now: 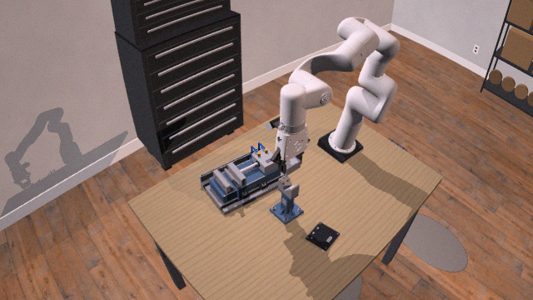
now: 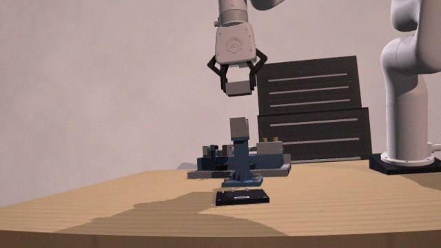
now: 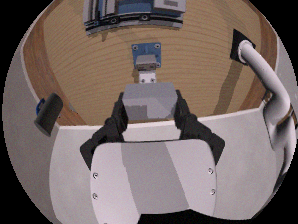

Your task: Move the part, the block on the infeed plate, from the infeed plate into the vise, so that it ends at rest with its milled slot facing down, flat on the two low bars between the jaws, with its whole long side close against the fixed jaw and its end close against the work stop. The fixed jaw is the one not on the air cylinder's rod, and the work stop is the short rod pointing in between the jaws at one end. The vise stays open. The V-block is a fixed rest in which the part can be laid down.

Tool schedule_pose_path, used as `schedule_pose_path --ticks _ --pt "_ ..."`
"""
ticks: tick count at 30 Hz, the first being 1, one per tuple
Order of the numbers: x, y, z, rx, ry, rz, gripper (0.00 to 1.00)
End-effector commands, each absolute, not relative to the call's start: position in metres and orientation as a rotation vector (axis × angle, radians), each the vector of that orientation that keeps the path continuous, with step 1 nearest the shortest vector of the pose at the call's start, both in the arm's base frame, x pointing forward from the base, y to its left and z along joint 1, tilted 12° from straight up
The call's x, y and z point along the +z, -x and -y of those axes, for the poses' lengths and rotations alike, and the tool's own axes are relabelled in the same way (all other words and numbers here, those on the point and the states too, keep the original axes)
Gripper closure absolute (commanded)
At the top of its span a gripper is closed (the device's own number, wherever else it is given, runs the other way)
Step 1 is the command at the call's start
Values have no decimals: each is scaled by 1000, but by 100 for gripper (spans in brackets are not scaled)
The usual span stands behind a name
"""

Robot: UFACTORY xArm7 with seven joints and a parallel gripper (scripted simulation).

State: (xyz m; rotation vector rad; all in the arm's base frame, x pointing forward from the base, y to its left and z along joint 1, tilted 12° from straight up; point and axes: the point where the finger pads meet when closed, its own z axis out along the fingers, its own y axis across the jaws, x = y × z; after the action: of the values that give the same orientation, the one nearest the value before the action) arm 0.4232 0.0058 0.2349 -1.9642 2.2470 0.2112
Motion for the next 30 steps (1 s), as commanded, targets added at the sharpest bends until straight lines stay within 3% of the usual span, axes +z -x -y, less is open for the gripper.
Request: schedule_pose_path --ticks 1,30 --pt "236 -426 -3 215 1933 -2268 100" --pt "223 -464 67 363 1226 -2724 100"
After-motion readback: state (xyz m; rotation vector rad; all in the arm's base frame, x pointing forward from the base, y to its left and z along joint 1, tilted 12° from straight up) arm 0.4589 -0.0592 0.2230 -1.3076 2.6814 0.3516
